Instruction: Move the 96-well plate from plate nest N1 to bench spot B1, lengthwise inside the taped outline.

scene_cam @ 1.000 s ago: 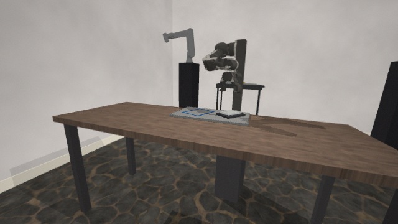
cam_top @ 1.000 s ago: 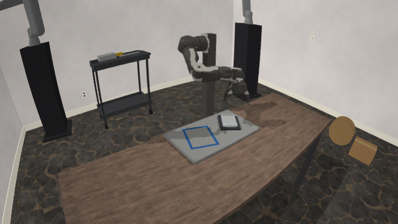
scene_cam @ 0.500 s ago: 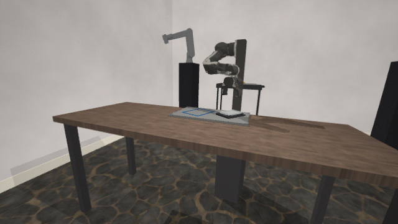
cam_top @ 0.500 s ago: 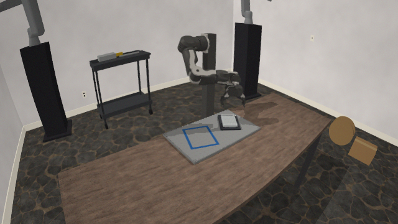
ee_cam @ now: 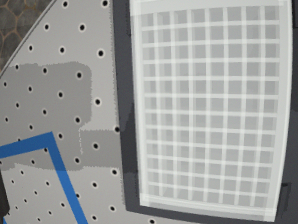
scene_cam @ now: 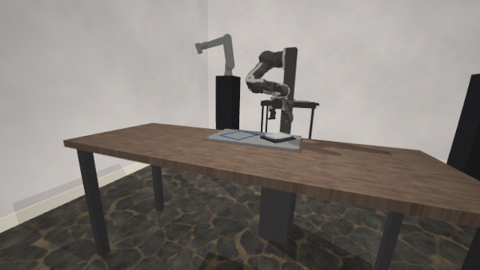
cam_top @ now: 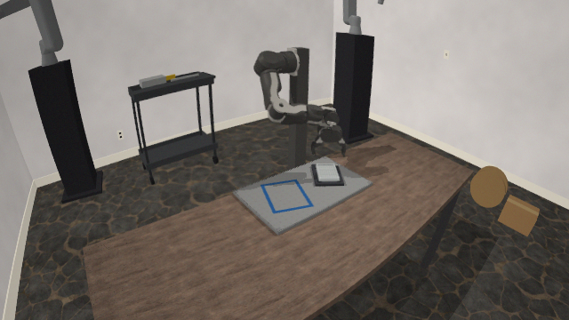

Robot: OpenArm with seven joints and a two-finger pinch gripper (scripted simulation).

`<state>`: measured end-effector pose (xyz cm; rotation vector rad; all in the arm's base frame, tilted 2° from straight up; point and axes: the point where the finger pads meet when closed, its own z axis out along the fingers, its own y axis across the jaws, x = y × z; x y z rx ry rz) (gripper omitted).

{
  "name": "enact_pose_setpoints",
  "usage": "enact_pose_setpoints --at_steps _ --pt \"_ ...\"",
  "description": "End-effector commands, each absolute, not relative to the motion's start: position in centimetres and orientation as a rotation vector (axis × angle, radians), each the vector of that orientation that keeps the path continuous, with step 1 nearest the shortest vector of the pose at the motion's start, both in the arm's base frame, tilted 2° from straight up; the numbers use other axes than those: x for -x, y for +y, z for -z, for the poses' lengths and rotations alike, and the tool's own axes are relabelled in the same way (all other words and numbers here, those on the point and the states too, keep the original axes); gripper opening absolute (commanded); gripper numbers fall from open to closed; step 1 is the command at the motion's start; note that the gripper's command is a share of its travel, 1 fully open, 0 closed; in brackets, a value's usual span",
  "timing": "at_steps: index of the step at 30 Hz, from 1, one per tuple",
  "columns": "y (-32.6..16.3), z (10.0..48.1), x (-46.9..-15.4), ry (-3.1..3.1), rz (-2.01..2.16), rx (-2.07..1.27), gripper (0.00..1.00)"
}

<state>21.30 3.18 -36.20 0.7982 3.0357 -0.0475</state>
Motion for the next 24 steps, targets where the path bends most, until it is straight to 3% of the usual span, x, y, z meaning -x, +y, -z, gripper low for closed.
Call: enact_pose_setpoints --at_steps 1,24 --pt "3.27 36.34 -21.12 3.039 0.042 -0.801 0.77" --pt "3.24 36.74 -20.65 3.042 0.047 -0.797 0.77"
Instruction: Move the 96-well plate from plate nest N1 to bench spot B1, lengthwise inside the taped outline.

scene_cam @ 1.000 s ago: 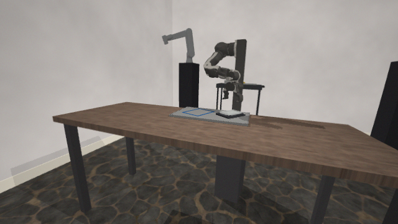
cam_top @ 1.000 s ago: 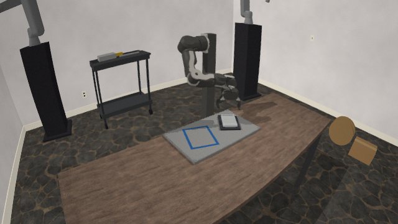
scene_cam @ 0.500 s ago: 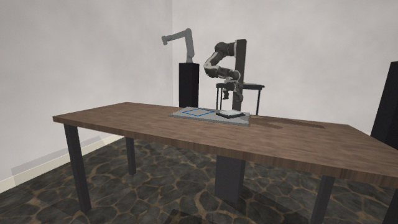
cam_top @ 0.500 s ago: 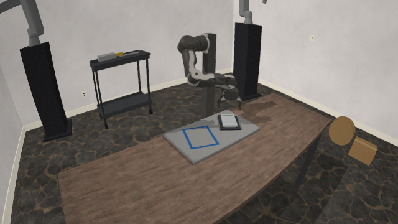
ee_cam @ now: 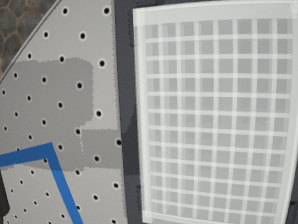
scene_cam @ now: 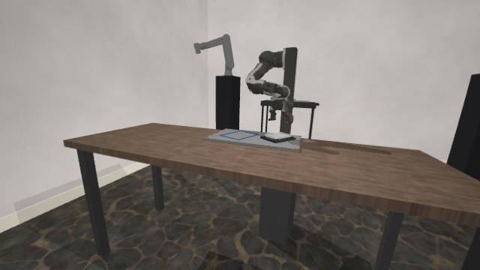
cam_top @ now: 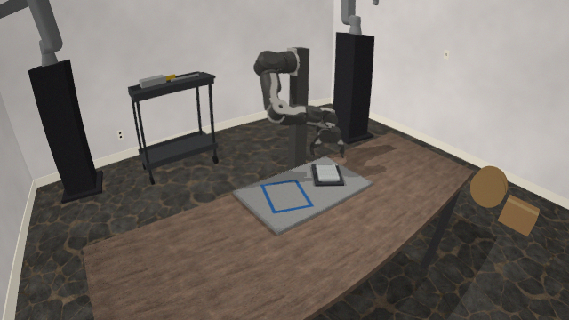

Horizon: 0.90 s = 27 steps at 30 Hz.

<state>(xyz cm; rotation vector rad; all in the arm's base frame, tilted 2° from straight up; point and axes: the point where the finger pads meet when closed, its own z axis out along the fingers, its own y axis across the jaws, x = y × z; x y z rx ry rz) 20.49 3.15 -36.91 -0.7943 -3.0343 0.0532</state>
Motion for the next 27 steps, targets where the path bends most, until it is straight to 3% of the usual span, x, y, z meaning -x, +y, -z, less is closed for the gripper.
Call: enact_pose_setpoints --at_steps 1,27 --pt "3.25 36.65 -20.78 -3.036 -0.046 0.797 0.77" --pt "3.24 36.12 -21.35 -3.036 -0.042 0.800 0.77"
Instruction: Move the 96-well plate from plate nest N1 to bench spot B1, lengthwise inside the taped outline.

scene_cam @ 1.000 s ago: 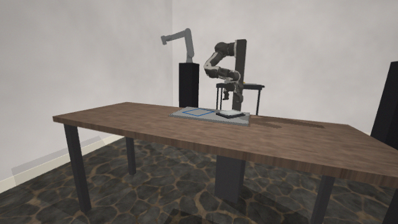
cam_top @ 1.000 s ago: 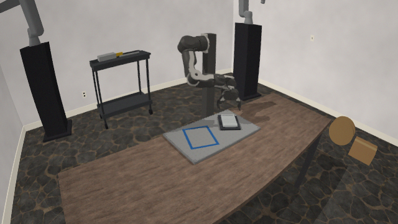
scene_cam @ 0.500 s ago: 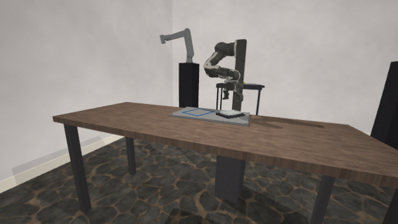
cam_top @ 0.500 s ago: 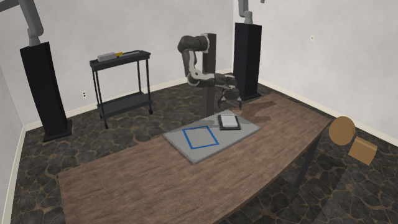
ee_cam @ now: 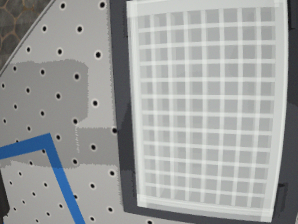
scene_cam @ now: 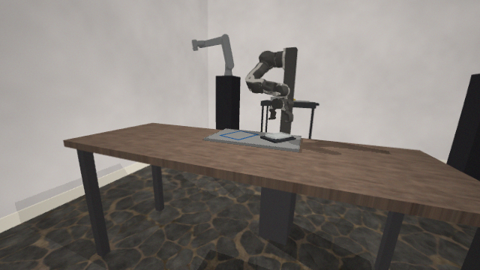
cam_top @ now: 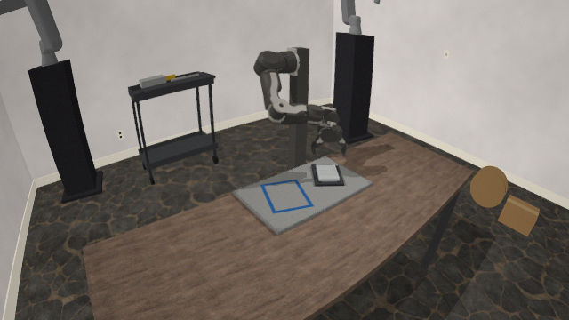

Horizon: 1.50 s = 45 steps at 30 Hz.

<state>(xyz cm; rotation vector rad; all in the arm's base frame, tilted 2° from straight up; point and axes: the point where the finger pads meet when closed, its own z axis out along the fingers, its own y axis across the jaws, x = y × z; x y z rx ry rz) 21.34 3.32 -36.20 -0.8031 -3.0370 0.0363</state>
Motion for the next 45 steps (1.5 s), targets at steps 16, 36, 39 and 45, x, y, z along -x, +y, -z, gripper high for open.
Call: enact_pose_setpoints --at_steps 16,36,39,45 --pt "3.2 36.0 -21.5 -3.036 -0.042 0.800 0.77" --pt "3.3 36.0 -21.6 -3.037 -0.033 0.806 0.77" --pt "3.3 36.0 -21.6 -3.037 -0.033 0.806 0.77" --pt "3.1 41.5 -21.6 -3.036 -0.042 0.800 0.77"
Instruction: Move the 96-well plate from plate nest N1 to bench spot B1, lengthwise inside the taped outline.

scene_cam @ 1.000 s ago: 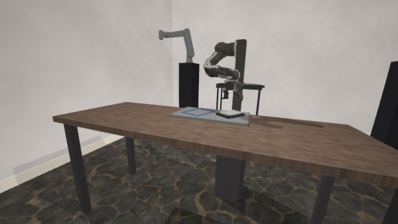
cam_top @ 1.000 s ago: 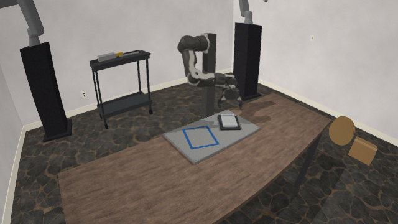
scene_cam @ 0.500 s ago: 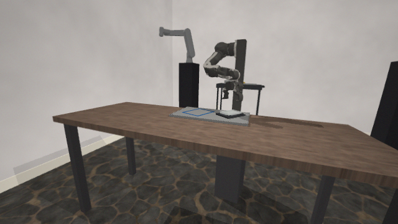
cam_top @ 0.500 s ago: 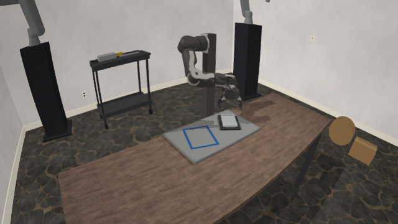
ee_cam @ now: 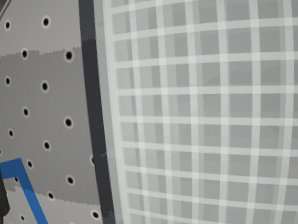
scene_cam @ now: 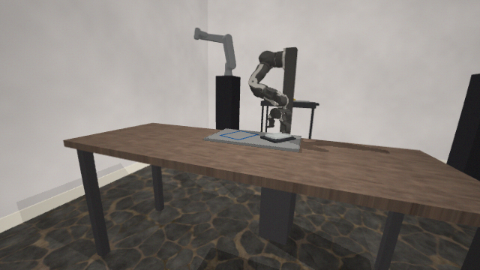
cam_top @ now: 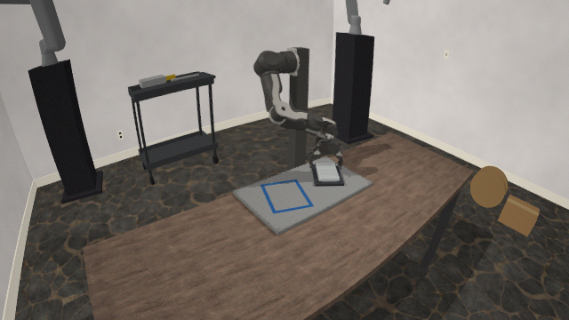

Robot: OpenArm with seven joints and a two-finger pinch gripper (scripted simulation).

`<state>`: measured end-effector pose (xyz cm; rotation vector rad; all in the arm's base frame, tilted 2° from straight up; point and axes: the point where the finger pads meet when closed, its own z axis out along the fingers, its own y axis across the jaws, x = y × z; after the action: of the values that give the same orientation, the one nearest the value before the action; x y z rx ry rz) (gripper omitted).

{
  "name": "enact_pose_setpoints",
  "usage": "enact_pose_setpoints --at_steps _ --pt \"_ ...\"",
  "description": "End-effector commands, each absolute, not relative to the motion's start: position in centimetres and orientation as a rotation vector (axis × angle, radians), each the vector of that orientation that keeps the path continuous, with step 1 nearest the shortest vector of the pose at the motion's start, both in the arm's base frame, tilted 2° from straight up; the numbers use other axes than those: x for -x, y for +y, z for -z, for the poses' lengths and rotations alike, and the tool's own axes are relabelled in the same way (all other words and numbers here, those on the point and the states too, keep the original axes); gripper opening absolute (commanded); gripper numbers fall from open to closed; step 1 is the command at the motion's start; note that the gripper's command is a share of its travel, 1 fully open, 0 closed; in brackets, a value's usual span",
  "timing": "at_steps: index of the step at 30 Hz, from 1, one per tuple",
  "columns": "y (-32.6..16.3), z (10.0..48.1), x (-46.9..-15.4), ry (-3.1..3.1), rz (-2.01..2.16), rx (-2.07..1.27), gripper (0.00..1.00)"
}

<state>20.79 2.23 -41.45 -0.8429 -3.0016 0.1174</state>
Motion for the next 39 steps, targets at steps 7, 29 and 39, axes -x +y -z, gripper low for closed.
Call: enact_pose_setpoints --at_steps 7,29,39 --pt "3.1 41.5 -21.6 -3.036 -0.042 0.800 0.77" --pt "3.1 42.5 -21.5 -3.036 -0.042 0.800 0.77" --pt "3.1 44.6 -21.5 -3.035 -0.036 0.795 0.77"
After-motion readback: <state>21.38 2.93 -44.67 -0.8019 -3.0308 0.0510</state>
